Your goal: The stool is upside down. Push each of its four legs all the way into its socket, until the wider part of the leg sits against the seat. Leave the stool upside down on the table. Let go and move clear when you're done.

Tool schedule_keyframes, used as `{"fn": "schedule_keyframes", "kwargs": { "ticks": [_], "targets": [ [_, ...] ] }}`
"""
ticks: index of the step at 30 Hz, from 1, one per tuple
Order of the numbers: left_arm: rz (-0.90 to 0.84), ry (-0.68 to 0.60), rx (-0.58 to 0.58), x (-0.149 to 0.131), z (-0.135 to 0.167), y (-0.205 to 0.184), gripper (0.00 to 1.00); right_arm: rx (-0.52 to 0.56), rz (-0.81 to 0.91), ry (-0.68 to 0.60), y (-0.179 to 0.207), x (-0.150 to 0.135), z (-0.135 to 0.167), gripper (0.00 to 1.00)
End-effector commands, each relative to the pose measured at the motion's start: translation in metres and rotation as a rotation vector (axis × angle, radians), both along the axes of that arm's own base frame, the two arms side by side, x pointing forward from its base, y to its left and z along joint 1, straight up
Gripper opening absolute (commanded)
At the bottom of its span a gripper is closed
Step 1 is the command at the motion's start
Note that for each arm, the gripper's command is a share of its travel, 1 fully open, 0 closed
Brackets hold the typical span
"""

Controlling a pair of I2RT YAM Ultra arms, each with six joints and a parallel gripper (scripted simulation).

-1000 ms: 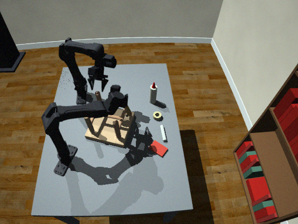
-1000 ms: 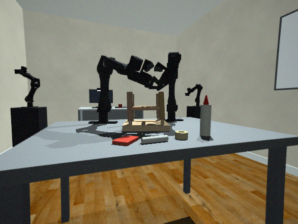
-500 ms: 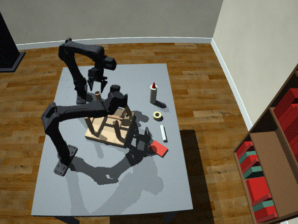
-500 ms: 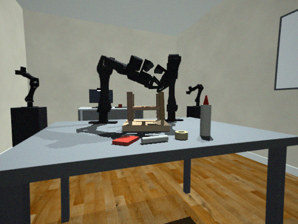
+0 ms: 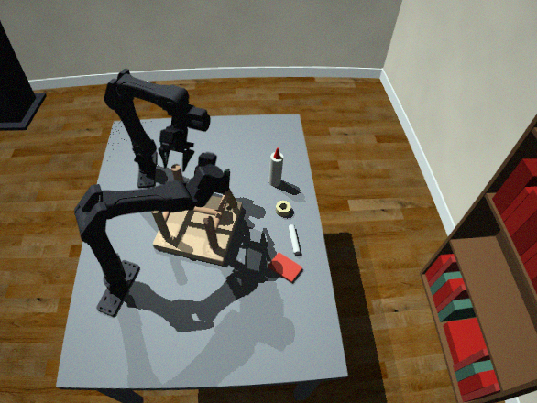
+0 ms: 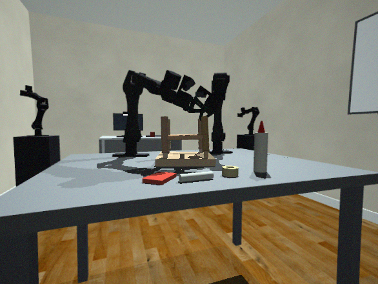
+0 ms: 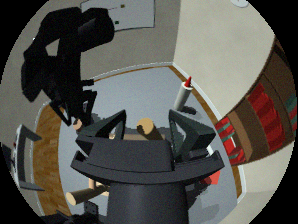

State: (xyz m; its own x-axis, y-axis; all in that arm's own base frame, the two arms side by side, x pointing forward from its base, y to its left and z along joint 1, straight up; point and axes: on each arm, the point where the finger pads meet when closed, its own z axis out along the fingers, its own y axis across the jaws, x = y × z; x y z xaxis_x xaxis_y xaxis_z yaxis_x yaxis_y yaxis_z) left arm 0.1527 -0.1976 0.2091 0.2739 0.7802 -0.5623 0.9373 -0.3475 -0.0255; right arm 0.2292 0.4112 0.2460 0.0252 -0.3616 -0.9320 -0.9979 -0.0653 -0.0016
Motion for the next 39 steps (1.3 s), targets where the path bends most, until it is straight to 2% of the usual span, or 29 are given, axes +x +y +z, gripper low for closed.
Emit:
{"fn": "schedule_keyframes", "kwargs": {
  "ticks": [1,10,16,17,24,29,39],
  "targets": [
    [-0.007,-0.030,-0.037,-0.002,0.002,-0.005,0.69,0.038,0.012,-0.025,0.000,-0.007,0.023,0.69],
    [0.012,-0.027,-0.034,0.002,-0.010,-0.002,0.69,0.038,0.012,-0.025,0.000,-0.007,0.023,0.69],
    [0.015,-0.039,-0.040,0.006,-0.006,-0.004,0.69,0.038,0.012,-0.025,0.000,-0.007,0.023,0.69],
    [0.016,-0.030,-0.035,0.007,-0.010,-0.003,0.28,0.038,0.013,-0.026,0.000,-0.007,0.023,0.69],
    [0.002,-0.002,-0.019,0.001,-0.012,-0.003,0.28,0.029,0.009,-0.025,-0.001,-0.004,0.016,0.69],
    [0.001,0.044,0.008,-0.002,-0.025,-0.002,0.28,0.039,0.018,-0.040,-0.001,-0.007,0.023,0.69],
    [-0.005,0.046,0.012,-0.003,-0.026,-0.003,0.28,0.039,0.018,-0.040,-0.001,-0.007,0.023,0.69]
  ]
}}
